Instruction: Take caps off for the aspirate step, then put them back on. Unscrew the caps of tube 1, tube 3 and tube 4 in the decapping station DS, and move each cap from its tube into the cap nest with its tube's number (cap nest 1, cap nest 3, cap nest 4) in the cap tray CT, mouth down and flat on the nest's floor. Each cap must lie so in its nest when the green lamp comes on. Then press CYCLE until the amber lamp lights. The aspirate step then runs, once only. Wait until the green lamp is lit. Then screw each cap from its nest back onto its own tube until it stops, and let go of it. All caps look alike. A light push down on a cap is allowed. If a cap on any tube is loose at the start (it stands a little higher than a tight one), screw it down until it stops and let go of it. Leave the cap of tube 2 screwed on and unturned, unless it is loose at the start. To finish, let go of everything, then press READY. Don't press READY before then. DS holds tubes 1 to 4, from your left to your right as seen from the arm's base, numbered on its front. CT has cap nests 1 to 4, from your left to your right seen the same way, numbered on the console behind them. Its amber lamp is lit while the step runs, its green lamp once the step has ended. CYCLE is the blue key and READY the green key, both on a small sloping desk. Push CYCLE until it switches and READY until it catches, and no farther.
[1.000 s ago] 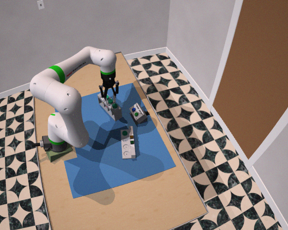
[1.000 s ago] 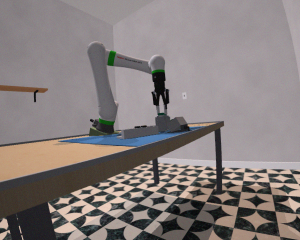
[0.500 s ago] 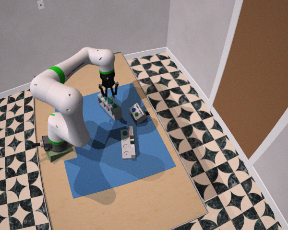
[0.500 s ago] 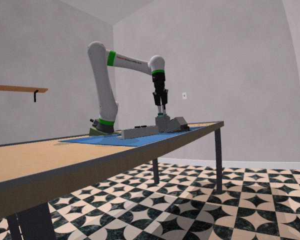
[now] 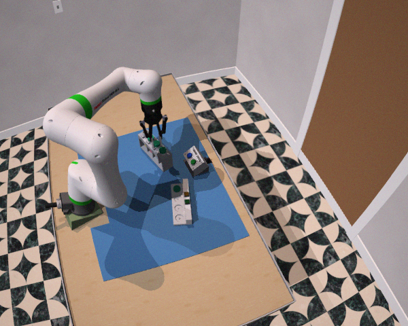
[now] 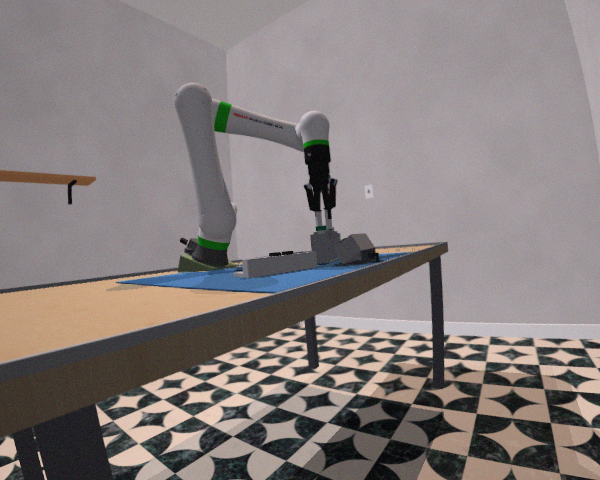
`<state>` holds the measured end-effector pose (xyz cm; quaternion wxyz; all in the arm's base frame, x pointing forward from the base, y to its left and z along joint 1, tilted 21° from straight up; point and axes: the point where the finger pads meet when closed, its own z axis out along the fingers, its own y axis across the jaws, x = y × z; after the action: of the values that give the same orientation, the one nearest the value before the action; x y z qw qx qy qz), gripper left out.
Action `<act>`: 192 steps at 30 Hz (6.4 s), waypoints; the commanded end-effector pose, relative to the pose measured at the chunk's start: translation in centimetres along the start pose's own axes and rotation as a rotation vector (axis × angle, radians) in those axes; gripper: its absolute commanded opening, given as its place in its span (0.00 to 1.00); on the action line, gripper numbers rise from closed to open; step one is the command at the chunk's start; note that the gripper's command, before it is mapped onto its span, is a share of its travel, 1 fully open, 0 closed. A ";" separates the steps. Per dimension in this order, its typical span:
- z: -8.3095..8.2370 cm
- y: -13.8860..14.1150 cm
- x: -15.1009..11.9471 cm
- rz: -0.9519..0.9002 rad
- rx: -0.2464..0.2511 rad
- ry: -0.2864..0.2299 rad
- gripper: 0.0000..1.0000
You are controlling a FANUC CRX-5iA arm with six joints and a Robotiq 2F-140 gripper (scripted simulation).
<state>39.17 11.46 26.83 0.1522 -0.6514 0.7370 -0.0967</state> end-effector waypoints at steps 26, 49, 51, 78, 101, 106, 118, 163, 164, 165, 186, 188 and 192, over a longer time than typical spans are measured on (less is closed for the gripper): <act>-0.1 0.0 0.0 -0.904 -0.003 -0.008 0.00; 0.0 0.0 0.0 -0.340 -0.006 -0.008 0.35; 0.0 0.0 0.0 -0.257 -0.006 -0.008 0.35; 0.0 0.0 0.0 0.143 -0.007 -0.005 0.00; 0.0 0.0 0.0 -0.557 -0.005 -0.007 0.00; -0.1 0.0 0.0 -0.757 -0.004 -0.008 0.00; -0.1 0.0 0.0 -0.904 -0.003 -0.008 0.00; -0.1 0.0 0.0 -0.119 -0.006 -0.006 0.00; -0.1 0.0 0.0 -0.119 -0.006 -0.006 0.00; -0.1 0.0 0.0 -0.119 -0.006 -0.006 0.00; -0.1 0.0 0.0 -0.642 -0.004 -0.007 0.00; -0.1 0.0 0.0 -0.642 -0.004 -0.007 0.00; -0.1 0.0 0.0 -0.642 -0.004 -0.007 0.35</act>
<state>39.16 11.44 26.90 0.1153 -0.8490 0.4967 -0.1385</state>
